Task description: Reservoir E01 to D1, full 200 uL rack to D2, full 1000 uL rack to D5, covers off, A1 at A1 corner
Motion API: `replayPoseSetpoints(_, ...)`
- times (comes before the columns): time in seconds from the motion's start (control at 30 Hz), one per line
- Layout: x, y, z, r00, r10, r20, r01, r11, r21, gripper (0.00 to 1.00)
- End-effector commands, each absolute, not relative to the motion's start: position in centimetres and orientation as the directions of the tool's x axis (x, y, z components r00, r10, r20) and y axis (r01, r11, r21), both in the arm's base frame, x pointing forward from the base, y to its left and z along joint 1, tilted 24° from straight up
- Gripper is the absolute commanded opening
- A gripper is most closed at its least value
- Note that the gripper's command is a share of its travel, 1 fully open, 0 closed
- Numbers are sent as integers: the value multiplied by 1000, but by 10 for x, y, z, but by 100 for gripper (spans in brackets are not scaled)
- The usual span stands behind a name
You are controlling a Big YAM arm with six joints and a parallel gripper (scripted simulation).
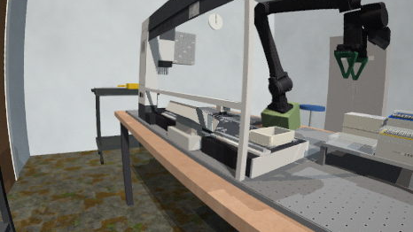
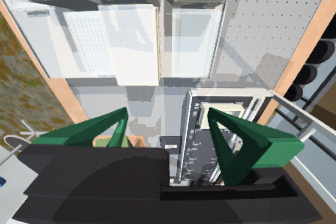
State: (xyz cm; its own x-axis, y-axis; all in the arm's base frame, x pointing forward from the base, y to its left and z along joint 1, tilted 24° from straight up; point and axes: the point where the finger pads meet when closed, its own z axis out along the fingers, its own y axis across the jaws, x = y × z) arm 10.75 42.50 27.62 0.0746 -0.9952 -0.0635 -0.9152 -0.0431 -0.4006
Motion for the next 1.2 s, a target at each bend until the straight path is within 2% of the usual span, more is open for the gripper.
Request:
replayPoseSetpoints(0.0, 112, 413, 299, 82, -989, -127, -913, -24, -408, 100)
replayPoseSetpoints(0.73, 120, 319, 287, 82, -992, -98, -914, -35, -405, 100)
replayPoseSetpoints(0.77, 114, 338, 310, 109, -981, -163, -908, -31, -418, 100)
replayPoseSetpoints(0.93, 117, 325, 278, 93, -993, -73, -915, -56, -401, 100)
replayPoseSetpoints(1.17, 81, 319, 273, 88, -991, -105, -913, -38, -406, 100)
